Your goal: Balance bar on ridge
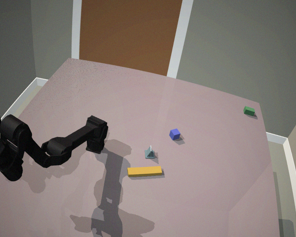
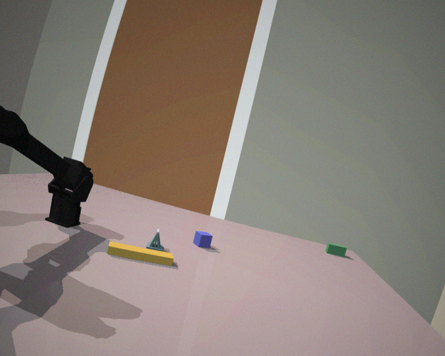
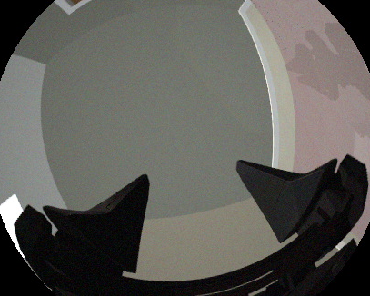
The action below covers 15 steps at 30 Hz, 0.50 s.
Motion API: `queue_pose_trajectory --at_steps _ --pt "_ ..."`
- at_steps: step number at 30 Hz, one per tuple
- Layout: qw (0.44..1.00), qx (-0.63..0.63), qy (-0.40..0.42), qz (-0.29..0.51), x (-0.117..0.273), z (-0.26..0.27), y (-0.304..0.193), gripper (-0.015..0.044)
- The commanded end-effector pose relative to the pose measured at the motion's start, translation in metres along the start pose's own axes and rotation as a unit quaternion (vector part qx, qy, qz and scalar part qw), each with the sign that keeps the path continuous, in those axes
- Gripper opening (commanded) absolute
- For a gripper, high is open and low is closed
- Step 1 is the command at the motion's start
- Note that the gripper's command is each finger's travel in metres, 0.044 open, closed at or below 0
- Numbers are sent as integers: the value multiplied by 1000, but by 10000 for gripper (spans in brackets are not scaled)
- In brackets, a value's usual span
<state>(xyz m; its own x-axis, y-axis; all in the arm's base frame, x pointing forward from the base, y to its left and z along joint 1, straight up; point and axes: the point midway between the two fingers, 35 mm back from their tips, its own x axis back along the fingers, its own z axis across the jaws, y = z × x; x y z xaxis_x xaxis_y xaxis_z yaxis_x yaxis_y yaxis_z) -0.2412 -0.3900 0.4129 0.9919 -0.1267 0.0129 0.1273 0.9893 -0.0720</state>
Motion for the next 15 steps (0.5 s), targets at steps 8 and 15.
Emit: queue_pose_trajectory --at_steps 8,15 --pt "986 -163 13 19 -26 43 21 315" --pt "946 -319 48 38 -52 100 61 315"
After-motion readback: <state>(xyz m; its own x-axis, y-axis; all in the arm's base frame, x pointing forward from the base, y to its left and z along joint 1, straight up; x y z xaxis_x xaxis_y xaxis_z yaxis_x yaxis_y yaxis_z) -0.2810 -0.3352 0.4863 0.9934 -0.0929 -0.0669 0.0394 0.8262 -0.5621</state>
